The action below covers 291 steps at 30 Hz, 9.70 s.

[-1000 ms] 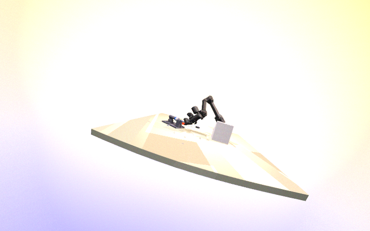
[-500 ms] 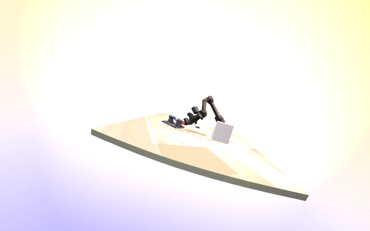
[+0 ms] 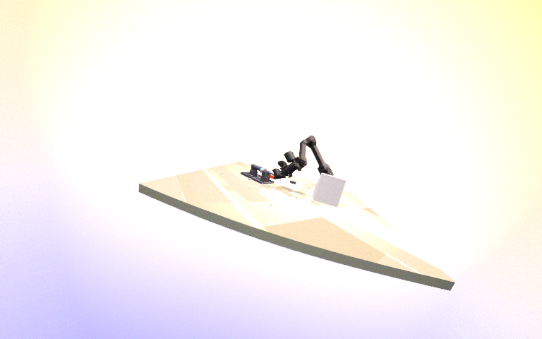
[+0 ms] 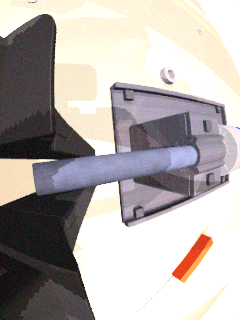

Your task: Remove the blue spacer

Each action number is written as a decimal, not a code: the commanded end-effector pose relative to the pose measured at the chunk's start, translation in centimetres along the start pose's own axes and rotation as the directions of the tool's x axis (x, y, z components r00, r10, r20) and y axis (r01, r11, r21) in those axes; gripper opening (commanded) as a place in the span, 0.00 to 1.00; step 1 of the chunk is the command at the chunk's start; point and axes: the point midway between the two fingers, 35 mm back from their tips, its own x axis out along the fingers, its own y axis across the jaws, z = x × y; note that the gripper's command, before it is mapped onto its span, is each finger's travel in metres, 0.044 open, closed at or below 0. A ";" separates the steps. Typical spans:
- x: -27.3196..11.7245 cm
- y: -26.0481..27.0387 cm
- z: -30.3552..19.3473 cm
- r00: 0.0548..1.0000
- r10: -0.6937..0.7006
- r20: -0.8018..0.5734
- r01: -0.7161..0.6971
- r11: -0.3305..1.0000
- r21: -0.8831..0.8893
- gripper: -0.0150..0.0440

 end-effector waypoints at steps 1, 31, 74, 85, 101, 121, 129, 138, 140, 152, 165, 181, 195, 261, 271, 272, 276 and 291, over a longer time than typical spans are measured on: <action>-0.1 0.0 -0.1 1.000 -0.002 0.000 0.002 1.000 0.000 0.25; -0.3 0.0 -0.3 1.000 -0.002 0.000 0.002 1.000 0.000 0.25; -0.6 0.0 -0.6 1.000 -0.002 0.000 0.002 1.000 0.000 0.25; -0.7 0.0 -0.7 1.000 -0.002 0.000 0.002 1.000 0.000 0.25; -0.8 0.0 -0.8 1.000 -0.002 0.000 0.002 1.000 0.000 0.25; -0.9 0.0 -0.9 1.000 -0.002 0.000 0.002 1.000 0.000 0.25; -1.0 0.0 -1.0 1.000 -0.002 0.000 0.002 1.000 0.000 0.25; -1.1 0.0 -1.1 1.000 -0.002 0.000 0.002 1.000 0.000 0.25; -1.1 0.0 -1.1 1.000 -0.002 0.000 0.002 1.000 0.000 0.25; -1.2 0.0 -1.2 1.000 -0.002 0.000 0.002 1.000 0.000 0.25; -1.2 0.0 -1.3 1.000 -0.002 0.000 0.002 1.000 0.000 0.25; -1.4 0.0 -1.4 1.000 -0.001 -0.001 0.001 1.000 0.000 0.25; -1.5 0.0 -1.5 1.000 -0.001 -0.001 0.001 1.000 0.000 0.25; -1.9 0.0 -1.9 1.000 -0.001 -0.001 0.001 1.000 0.000 0.25; -2.0 0.0 -2.0 1.000 -0.001 -0.001 0.001 1.000 0.000 0.25; -2.0 0.0 -2.0 1.000 -0.001 -0.001 0.001 1.000 0.000 0.25; -2.0 0.0 -2.0 1.000 -0.001 -0.001 0.001 1.000 0.000 0.25; -2.1 0.0 -2.2 1.000 -0.001 -0.001 0.001 1.000 0.000 0.25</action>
